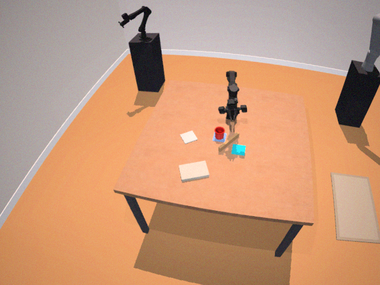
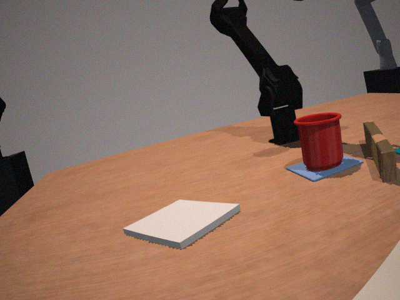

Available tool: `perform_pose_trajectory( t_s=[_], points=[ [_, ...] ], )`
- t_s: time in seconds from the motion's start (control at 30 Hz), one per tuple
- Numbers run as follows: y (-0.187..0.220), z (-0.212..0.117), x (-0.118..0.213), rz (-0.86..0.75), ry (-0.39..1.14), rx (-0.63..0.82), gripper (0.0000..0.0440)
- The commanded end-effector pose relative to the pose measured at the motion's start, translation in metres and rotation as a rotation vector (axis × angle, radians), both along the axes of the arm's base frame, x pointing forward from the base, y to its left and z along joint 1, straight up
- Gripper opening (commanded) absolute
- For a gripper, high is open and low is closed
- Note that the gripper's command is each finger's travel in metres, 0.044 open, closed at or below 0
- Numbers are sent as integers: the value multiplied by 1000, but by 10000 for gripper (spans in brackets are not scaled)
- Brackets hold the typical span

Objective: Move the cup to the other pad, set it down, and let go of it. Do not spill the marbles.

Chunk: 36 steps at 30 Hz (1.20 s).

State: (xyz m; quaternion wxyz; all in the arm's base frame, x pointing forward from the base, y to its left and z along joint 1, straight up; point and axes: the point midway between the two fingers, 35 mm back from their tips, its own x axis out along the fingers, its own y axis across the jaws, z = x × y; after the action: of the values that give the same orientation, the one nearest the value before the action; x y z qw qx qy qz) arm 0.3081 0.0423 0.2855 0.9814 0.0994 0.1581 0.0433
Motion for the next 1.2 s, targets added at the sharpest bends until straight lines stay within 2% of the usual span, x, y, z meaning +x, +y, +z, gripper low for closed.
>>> perform_pose_trajectory(
  t_s=[0.0,0.57,1.17],
  points=[
    [6,-4,0,12,58,26,73],
    [25,-24,-9,8,354,91,86],
    [27,-49,-24,-24,661,32,111]
  ],
)
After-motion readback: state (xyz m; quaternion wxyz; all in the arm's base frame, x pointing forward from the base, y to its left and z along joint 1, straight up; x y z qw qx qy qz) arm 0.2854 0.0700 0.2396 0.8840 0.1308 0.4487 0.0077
